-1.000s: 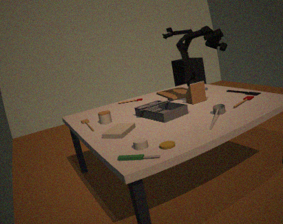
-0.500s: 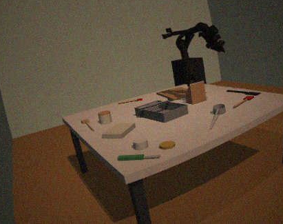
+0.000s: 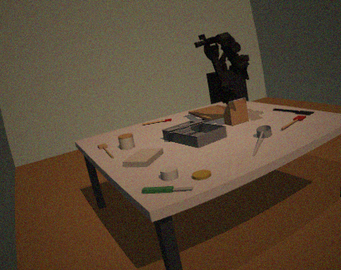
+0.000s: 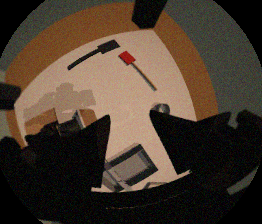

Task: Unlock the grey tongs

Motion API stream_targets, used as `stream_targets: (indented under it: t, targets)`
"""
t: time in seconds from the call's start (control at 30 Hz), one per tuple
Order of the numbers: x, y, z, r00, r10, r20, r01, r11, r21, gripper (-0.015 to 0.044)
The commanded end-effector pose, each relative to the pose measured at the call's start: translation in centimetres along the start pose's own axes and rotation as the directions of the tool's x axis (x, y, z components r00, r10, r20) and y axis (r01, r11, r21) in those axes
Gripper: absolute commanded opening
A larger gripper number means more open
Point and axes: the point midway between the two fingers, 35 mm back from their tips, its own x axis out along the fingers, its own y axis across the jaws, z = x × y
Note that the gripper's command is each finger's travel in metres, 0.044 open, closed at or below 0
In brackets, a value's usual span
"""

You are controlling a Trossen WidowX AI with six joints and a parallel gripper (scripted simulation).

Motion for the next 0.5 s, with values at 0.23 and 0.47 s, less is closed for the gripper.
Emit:
stream_targets:
  t: [0.23, 0.47]
  targets:
    - [0.6, 0.2, -18.7, 0.935, 0.197, -0.295, -0.213, 0.977, -0.021, 0.026]
    - [2.2, 4.1, -29.9, 0.817, 0.406, -0.409, -0.472, 0.879, -0.071, 0.026]
